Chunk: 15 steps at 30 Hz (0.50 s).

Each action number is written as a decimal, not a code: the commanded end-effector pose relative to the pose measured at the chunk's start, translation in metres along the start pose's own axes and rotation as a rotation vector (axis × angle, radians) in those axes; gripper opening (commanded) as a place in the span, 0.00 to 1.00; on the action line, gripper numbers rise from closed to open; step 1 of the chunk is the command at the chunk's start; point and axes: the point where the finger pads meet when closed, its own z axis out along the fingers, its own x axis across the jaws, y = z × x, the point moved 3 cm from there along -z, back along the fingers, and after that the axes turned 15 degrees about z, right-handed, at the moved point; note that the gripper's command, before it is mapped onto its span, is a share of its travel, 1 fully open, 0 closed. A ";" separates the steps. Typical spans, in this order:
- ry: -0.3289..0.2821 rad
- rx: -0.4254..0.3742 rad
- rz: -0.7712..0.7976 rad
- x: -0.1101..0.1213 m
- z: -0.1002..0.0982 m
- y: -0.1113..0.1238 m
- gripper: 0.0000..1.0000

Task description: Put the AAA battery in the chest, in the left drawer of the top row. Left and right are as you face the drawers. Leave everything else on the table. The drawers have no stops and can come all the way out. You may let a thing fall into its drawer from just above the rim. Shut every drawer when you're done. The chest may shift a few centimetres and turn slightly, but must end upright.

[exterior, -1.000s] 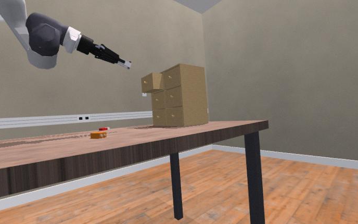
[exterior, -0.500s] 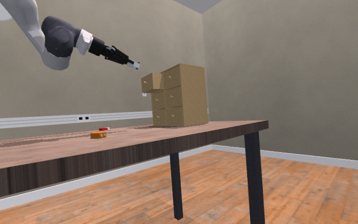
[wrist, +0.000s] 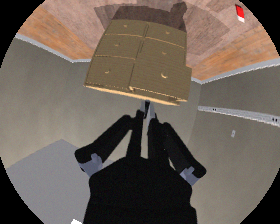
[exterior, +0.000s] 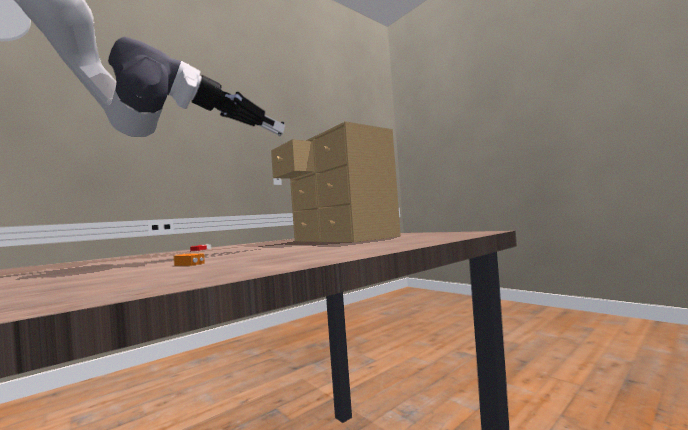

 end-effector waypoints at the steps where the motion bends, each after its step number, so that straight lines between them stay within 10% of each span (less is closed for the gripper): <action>1: -0.004 0.012 0.013 0.000 0.013 -0.001 0.13; 15: -0.004 0.012 0.013 0.002 0.037 0.008 0.13</action>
